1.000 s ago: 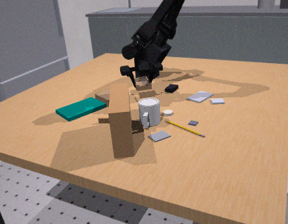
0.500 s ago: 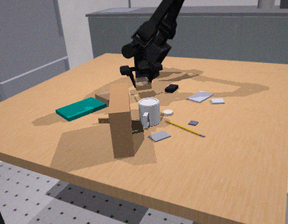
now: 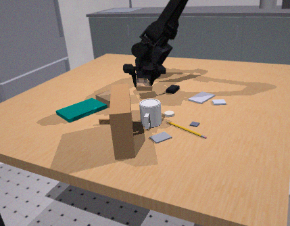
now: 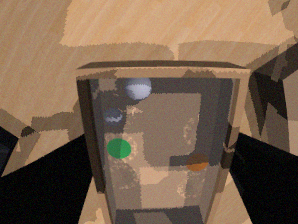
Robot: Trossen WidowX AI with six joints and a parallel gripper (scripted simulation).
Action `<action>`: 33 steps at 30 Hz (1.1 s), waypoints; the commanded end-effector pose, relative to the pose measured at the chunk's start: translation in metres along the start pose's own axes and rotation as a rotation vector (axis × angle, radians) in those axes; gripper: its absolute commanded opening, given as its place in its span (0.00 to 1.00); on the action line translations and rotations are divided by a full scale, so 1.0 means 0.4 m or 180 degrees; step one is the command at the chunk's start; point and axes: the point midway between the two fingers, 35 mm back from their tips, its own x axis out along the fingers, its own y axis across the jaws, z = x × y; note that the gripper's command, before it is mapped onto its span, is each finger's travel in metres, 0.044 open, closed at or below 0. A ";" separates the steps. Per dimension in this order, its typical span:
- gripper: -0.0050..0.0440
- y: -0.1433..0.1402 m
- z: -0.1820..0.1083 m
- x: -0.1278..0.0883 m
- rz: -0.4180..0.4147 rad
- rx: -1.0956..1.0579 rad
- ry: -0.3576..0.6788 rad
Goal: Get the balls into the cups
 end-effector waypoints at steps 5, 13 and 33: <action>0.10 0.009 0.002 -0.004 -0.0318 0.0007 -0.0067; 0.10 0.008 -0.002 -0.005 -0.0316 0.0024 -0.0263; 0.10 0.009 -0.015 -0.010 -0.0295 0.0065 -0.0832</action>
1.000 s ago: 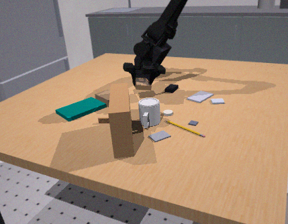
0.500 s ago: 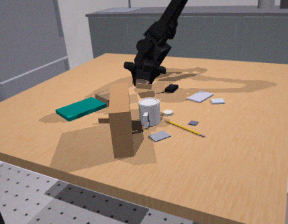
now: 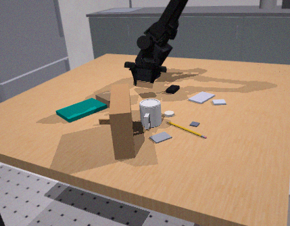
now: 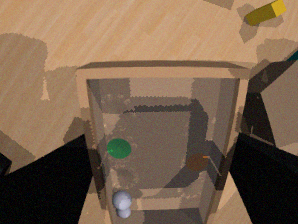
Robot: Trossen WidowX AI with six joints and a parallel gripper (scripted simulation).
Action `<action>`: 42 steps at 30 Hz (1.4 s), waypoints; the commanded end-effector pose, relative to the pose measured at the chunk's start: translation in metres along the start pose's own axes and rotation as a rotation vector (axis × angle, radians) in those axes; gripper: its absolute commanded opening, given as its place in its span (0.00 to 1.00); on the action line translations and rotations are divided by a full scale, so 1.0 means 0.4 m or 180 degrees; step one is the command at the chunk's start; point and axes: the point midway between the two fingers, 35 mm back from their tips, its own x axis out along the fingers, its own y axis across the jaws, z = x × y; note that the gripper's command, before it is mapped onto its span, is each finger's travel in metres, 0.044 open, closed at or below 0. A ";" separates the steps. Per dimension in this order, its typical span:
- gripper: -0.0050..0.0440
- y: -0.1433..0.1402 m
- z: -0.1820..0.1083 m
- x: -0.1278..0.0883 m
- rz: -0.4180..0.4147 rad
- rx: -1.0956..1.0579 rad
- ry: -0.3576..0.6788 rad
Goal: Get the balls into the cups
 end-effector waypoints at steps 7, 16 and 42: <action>0.10 0.001 -0.006 0.000 0.0023 0.0038 0.0010; 0.10 -0.001 -0.005 0.003 0.0099 0.0036 0.0103; 0.10 -0.015 0.003 0.019 0.0685 0.0029 0.0727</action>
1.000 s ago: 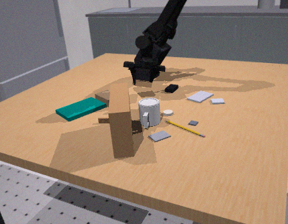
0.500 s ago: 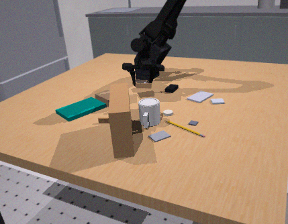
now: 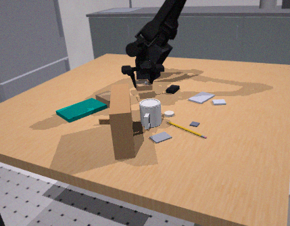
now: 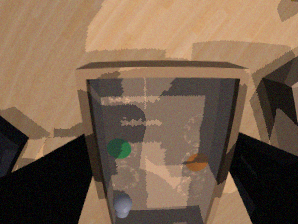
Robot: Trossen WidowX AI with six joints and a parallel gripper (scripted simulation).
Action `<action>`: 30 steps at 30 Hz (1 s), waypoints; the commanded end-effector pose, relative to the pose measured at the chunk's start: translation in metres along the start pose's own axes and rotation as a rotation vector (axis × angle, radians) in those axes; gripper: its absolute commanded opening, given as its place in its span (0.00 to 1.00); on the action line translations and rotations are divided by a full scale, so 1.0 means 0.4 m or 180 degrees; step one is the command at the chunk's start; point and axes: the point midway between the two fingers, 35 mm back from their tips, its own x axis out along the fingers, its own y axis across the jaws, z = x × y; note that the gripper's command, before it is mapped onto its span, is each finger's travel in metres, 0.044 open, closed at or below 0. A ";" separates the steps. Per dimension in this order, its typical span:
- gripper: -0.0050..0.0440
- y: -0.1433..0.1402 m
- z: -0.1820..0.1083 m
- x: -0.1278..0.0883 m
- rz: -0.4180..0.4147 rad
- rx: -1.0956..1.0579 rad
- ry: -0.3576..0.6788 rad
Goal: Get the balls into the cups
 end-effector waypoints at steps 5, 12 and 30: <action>0.10 -0.004 0.002 0.002 0.0182 -0.0001 0.0151; 0.10 -0.005 0.007 -0.001 0.0380 0.0004 0.0294; 0.10 0.000 0.005 -0.005 0.0151 0.0003 0.0139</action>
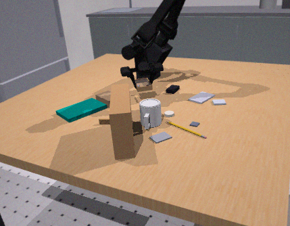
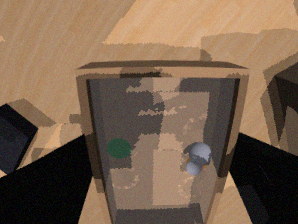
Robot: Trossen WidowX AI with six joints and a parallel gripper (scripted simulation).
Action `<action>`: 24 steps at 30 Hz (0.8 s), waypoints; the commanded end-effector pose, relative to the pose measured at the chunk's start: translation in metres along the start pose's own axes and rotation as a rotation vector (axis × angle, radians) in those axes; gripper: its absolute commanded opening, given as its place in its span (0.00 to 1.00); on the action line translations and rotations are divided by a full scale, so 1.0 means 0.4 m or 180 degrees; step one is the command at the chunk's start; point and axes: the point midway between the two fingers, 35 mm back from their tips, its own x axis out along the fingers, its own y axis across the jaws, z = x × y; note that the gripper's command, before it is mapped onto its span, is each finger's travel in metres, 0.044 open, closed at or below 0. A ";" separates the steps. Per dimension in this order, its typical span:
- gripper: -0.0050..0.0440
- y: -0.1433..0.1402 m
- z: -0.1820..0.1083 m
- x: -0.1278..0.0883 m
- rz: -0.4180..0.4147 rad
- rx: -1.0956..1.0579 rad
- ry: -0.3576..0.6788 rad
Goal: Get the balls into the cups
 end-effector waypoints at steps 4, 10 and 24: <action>0.10 0.005 0.000 -0.004 -0.0128 -0.0002 -0.0128; 0.10 0.004 -0.001 -0.005 -0.0059 -0.0002 -0.0163; 0.10 0.004 0.001 -0.004 -0.0061 -0.0001 -0.0045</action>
